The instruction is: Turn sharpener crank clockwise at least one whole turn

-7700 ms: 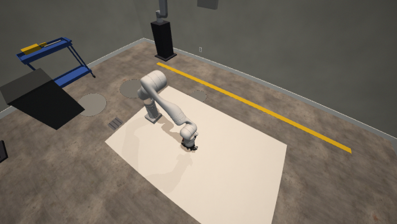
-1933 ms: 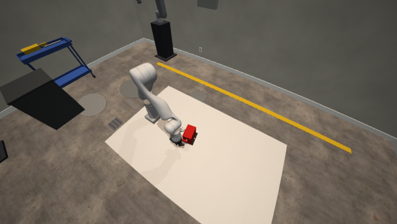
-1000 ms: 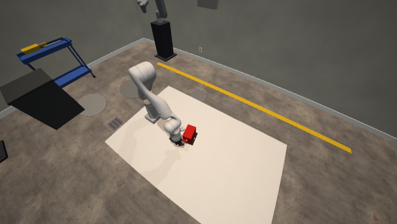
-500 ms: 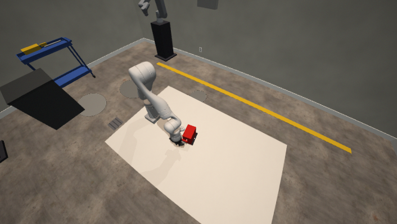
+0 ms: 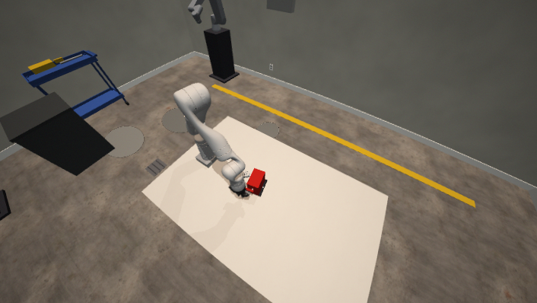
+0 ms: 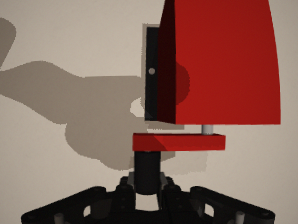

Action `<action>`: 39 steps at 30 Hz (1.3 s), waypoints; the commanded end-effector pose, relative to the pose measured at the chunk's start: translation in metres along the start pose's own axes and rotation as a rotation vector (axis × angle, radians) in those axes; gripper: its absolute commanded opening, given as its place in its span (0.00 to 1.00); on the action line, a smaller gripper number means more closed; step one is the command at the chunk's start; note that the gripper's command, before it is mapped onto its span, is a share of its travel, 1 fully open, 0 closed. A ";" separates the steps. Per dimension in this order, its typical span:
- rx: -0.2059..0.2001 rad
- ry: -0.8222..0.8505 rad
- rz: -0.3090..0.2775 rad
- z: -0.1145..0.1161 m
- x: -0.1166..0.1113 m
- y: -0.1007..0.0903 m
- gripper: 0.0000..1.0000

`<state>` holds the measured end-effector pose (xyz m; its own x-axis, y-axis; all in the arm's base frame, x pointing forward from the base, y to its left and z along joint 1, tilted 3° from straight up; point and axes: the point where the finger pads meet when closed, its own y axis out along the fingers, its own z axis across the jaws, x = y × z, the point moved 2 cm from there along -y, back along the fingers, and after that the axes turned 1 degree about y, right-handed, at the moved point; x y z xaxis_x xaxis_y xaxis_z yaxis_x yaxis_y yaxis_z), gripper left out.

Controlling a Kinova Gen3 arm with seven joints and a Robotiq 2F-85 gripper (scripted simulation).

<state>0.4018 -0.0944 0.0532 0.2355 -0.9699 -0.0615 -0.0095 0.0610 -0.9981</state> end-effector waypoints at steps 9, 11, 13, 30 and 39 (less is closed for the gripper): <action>0.003 0.000 -0.002 0.002 0.000 -0.011 0.00; 0.003 0.000 -0.002 0.002 0.000 -0.014 0.00; 0.003 0.000 -0.002 0.004 0.000 -0.017 0.00; 0.003 0.000 -0.002 0.024 0.000 -0.043 0.00; 0.003 0.000 -0.002 0.041 -0.001 -0.050 0.00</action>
<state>0.4359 -0.0886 0.1013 0.2323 -0.9706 -0.0629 -0.0145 0.0612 -0.9980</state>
